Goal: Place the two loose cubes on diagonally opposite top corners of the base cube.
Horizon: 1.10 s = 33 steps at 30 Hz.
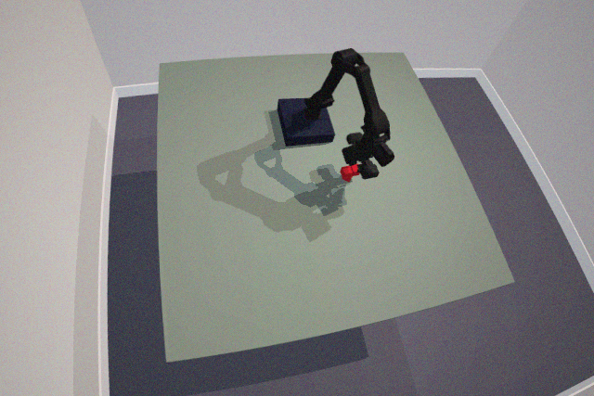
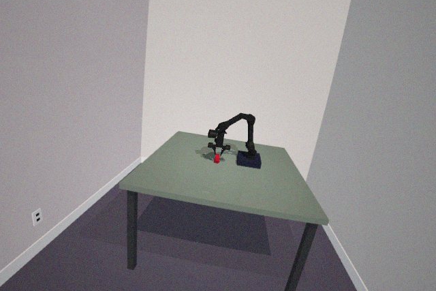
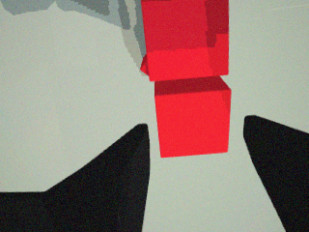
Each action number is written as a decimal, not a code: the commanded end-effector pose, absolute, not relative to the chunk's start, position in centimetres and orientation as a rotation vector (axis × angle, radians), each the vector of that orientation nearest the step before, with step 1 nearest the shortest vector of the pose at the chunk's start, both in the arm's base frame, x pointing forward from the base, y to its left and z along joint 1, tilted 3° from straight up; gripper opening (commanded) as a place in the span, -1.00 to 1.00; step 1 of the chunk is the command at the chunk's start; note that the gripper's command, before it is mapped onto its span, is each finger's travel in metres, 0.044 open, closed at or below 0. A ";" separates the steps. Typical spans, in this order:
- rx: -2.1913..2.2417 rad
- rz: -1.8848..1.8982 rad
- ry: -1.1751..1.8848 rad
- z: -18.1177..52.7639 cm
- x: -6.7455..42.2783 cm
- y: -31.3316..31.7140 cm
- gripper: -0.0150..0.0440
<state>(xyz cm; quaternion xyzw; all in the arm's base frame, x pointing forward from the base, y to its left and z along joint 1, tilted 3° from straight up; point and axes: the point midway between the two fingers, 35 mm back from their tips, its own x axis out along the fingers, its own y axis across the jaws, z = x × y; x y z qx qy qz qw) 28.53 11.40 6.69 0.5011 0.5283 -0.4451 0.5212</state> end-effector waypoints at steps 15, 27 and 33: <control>1.200 -1.063 1.266 9.6 28.4 11.2 0.20; 1.200 -1.063 1.266 11.1 28.4 11.1 0.20; 1.203 -1.065 1.264 11.7 28.3 11.1 0.65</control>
